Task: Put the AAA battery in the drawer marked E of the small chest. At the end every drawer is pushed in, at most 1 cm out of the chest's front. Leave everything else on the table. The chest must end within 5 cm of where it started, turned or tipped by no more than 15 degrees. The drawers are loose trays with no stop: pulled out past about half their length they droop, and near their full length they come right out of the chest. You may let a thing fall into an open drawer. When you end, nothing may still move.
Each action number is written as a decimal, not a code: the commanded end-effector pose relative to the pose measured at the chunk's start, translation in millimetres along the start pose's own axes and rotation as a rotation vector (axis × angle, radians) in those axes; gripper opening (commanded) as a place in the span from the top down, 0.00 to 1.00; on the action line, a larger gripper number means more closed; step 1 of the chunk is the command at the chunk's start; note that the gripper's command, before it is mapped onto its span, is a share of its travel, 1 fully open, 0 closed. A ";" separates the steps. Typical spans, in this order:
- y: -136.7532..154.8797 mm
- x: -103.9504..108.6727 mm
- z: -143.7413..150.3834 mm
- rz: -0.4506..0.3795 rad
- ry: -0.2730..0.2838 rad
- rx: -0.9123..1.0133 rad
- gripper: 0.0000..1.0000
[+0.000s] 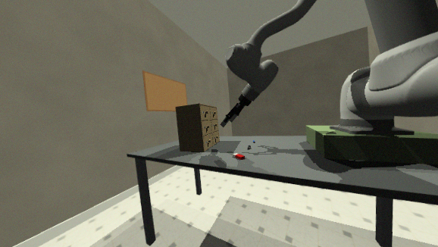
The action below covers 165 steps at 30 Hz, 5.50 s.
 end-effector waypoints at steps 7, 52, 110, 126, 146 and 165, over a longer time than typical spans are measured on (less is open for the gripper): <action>10.7 -18.2 3.2 0.299 -0.137 -0.029 0.00; 21.7 -54.3 -1.7 0.421 -0.198 -0.041 0.80; 37.8 -140.7 -18.4 0.421 -0.198 -0.041 0.80; 21.8 -156.8 -21.8 0.421 -0.198 -0.041 0.80; 16.7 -161.9 -22.9 0.421 -0.198 -0.041 0.80; 16.7 -161.9 -22.9 0.421 -0.198 -0.041 0.92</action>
Point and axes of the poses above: the point where the finger pads meet when closed, its own x axis back along the fingers, its own z axis across the jaws, y = z × x, the point moved 3 cm from there along x, back along the fingers, and after that the axes turned 1 degree about -x, right-handed, at the moved point
